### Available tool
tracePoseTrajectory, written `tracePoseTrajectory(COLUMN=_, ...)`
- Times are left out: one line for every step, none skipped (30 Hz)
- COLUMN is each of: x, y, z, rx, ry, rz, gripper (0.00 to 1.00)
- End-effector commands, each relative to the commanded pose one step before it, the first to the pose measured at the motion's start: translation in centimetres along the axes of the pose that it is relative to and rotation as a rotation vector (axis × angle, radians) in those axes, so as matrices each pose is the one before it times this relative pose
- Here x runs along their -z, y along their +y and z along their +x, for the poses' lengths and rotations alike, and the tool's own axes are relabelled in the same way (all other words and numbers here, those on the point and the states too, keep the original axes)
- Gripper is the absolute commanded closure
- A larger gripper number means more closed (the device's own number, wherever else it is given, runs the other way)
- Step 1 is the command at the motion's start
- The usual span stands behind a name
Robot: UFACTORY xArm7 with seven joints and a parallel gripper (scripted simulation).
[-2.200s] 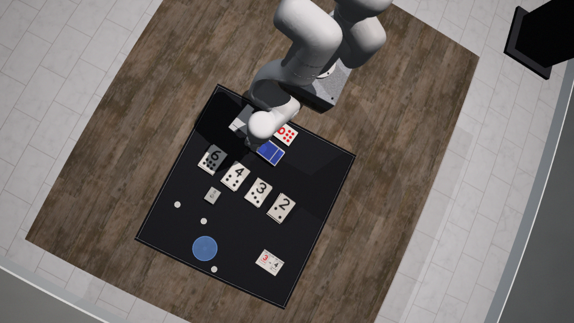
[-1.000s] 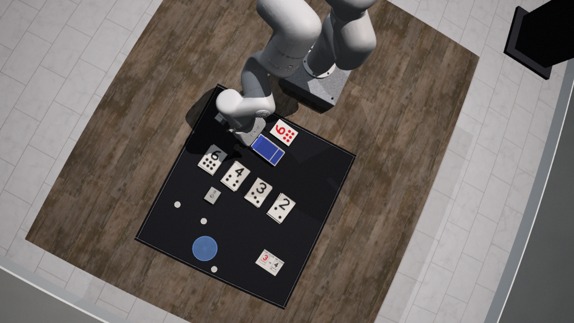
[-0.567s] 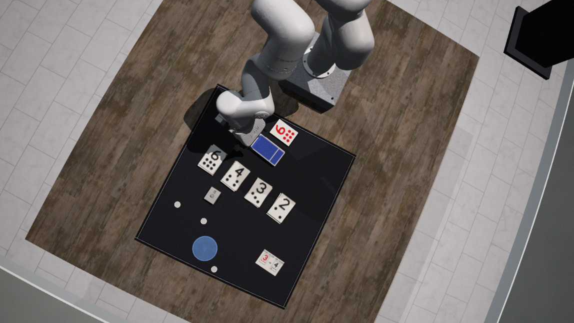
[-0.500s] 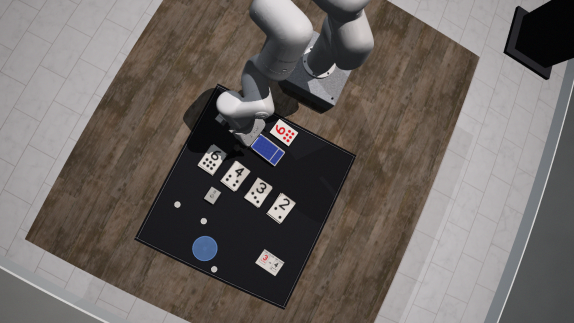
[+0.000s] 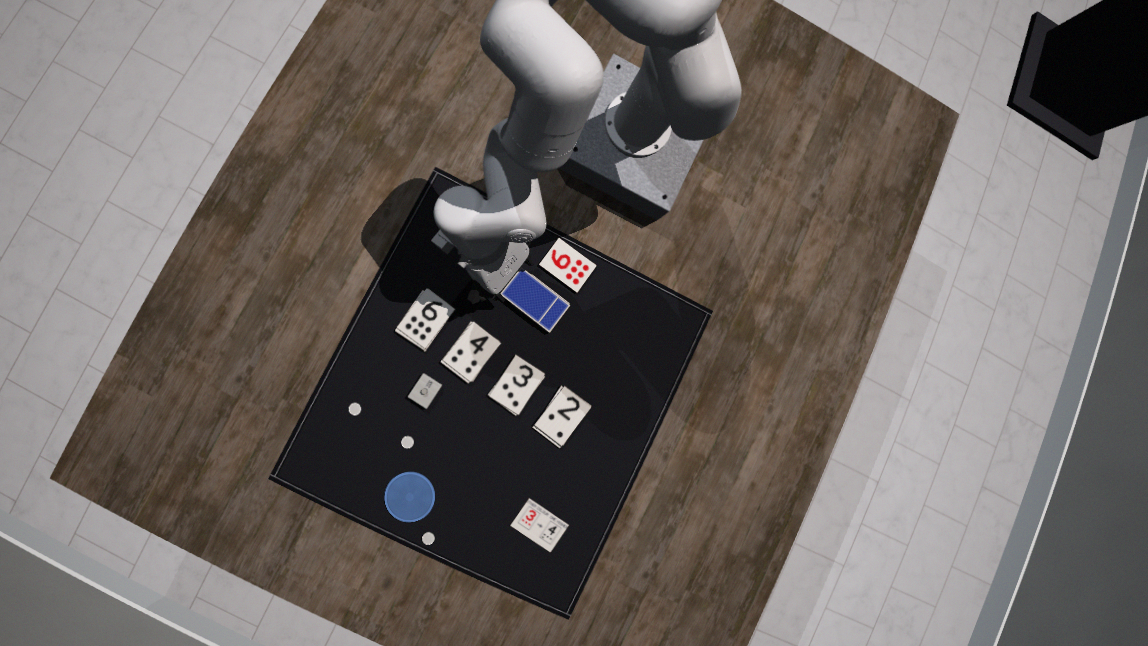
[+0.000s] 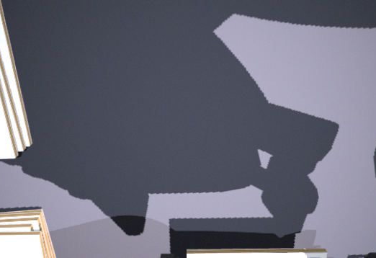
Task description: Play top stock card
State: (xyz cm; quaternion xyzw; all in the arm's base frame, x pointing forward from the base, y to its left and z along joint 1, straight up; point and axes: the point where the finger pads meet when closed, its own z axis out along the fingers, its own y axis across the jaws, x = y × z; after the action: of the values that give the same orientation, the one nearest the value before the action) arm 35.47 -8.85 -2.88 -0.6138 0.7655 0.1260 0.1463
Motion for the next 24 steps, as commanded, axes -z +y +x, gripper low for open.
tracePoseTrajectory(x=-0.396, y=-0.182, z=0.215, rx=0.00147, ry=0.00129, rz=0.00359, gripper=0.13)
tracePoseTrajectory(x=0.000, y=0.000, z=0.000, rx=0.00000, ry=0.00000, rz=0.00000, gripper=0.13)
tracePoseTrajectory(x=-0.077, y=0.000, z=0.033, rx=0.00000, ry=0.00000, rz=0.00000, gripper=0.13)
tracePoseTrajectory(x=-0.064, y=0.000, z=0.027, rx=0.00000, ry=0.00000, rz=0.00000, gripper=0.13)
tracePoseTrajectory(x=-0.051, y=0.000, z=0.021, rx=0.00000, ry=0.00000, rz=0.00000, gripper=0.13)
tracePoseTrajectory(x=-0.038, y=0.000, z=0.016, rx=0.00000, ry=0.00000, rz=0.00000, gripper=0.13)
tracePoseTrajectory(x=-0.027, y=0.000, z=0.011, rx=0.00000, ry=0.00000, rz=0.00000, gripper=0.13)
tracePoseTrajectory(x=-0.017, y=0.000, z=0.007, rx=0.00000, ry=0.00000, rz=0.00000, gripper=0.13)
tracePoseTrajectory(x=-0.009, y=0.000, z=0.004, rx=0.00000, ry=0.00000, rz=0.00000, gripper=0.13)
tracePoseTrajectory(x=-0.004, y=0.000, z=0.001, rx=0.00000, ry=0.00000, rz=0.00000, gripper=0.13)
tracePoseTrajectory(x=-0.001, y=0.000, z=0.000, rx=0.00000, ry=0.00000, rz=0.00000, gripper=0.13)
tracePoseTrajectory(x=0.000, y=0.000, z=0.000, rx=0.00000, ry=0.00000, rz=0.00000, gripper=0.13)
tracePoseTrajectory(x=0.000, y=0.000, z=0.000, rx=0.00000, ry=0.00000, rz=0.00000, gripper=0.13)
tracePoseTrajectory(x=0.000, y=0.000, z=0.000, rx=0.00000, ry=0.00000, rz=0.00000, gripper=0.13)
tracePoseTrajectory(x=0.000, y=0.000, z=0.000, rx=0.00000, ry=0.00000, rz=0.00000, gripper=0.13)
tracePoseTrajectory(x=0.000, y=0.000, z=0.000, rx=0.00000, ry=0.00000, rz=0.00000, gripper=0.13)
tracePoseTrajectory(x=0.000, y=0.000, z=0.000, rx=0.00000, ry=0.00000, rz=0.00000, gripper=0.13)
tracePoseTrajectory(x=0.000, y=0.000, z=0.000, rx=0.00000, ry=0.00000, rz=0.00000, gripper=0.13)
tracePoseTrajectory(x=0.000, y=0.000, z=0.000, rx=0.00000, ry=0.00000, rz=0.00000, gripper=0.13)
tracePoseTrajectory(x=0.000, y=0.000, z=0.000, rx=0.00000, ry=0.00000, rz=0.00000, gripper=0.13)
tracePoseTrajectory(x=0.000, y=0.000, z=0.000, rx=0.00000, ry=0.00000, rz=0.00000, gripper=0.13)
tracePoseTrajectory(x=0.000, y=0.000, z=0.000, rx=0.00000, ry=0.00000, rz=0.00000, gripper=0.13)
tracePoseTrajectory(x=0.000, y=0.000, z=0.000, rx=0.00000, ry=0.00000, rz=0.00000, gripper=0.13)
tracePoseTrajectory(x=0.000, y=0.000, z=0.000, rx=0.00000, ry=0.00000, rz=0.00000, gripper=0.13)
